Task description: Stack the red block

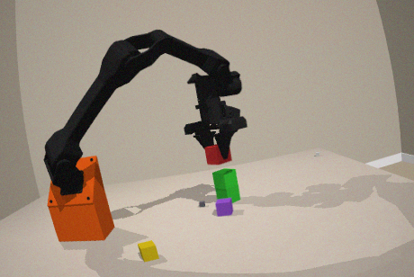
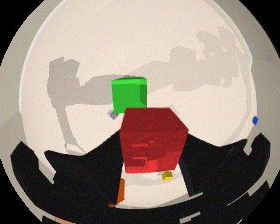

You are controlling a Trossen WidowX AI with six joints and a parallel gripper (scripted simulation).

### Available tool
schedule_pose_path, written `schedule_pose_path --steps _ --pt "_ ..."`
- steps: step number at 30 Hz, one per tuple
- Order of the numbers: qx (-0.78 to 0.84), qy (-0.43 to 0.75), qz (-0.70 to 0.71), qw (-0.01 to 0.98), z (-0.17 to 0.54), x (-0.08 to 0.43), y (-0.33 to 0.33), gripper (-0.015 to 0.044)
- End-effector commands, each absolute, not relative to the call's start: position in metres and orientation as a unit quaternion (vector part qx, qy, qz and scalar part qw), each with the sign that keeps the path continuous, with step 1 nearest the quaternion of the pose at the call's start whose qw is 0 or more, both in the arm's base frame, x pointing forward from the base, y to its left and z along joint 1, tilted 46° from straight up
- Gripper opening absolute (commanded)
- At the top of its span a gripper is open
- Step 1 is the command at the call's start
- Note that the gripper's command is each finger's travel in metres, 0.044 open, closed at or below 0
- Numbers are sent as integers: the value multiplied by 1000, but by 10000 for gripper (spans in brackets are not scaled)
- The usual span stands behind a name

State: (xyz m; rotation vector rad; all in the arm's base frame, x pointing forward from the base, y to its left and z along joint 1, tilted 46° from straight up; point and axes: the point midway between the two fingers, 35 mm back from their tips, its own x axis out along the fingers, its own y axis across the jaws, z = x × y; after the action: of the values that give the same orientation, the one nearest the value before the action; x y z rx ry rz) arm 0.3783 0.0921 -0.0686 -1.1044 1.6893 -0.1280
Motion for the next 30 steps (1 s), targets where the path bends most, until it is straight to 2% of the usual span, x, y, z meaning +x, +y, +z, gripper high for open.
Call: schedule_pose_path --steps 1,13,30 --pt "-459 709 -54 533 -79 382 100 0" --pt "-459 709 -54 533 -91 388 114 0" --pt "-459 708 -55 533 -112 388 93 0"
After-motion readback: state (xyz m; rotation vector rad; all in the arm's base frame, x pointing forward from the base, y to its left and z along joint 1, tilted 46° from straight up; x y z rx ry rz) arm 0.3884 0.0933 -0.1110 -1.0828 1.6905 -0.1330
